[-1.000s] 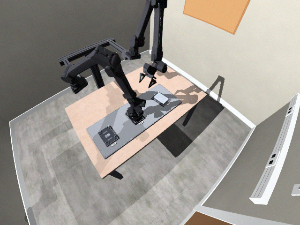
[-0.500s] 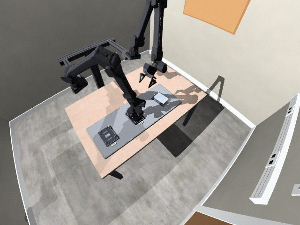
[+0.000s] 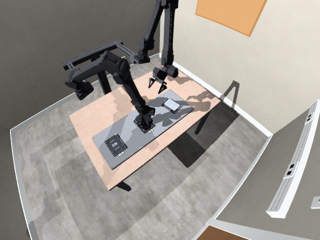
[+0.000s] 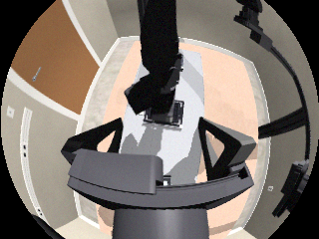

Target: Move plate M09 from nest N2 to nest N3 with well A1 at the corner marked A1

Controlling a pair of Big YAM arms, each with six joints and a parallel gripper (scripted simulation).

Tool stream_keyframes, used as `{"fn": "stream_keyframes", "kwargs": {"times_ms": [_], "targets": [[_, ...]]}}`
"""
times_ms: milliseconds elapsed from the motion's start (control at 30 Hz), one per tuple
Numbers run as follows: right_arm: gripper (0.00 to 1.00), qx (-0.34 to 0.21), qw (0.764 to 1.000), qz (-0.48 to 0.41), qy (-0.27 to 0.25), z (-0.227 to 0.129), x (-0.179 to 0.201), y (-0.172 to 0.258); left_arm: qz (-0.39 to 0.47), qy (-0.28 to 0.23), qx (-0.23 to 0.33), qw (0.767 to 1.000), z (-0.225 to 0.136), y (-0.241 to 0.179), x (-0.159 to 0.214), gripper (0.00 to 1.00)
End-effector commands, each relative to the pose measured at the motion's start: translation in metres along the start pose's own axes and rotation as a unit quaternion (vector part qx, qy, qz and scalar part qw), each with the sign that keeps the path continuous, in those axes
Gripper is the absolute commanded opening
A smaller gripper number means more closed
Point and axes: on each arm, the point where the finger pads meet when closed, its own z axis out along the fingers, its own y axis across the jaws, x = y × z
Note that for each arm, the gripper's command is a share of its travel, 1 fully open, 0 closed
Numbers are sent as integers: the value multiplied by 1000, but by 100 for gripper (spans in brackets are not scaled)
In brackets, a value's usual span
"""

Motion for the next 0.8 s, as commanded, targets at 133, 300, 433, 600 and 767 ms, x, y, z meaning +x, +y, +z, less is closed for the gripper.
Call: {"fn": "stream_keyframes", "kwargs": {"times_ms": [133,300,433,600,767], "targets": [[80,-3,1000,2,-6,-2,-4,3,5,0,8,1000,4,-3,-1,100],[100,-4,1000,1,-8,-14,-3,9,5,0,8,1000,4,-3,-1,100],[100,-2,1000,0,-5,-17,0,9,5,0,8,1000,4,-3,-1,100],[100,0,1000,-2,0,-22,6,9,5,0,8,1000,4,-3,-1,100],[100,1,1000,1,0,-35,6,7,5,0,8,1000,4,-3,-1,100]]}}
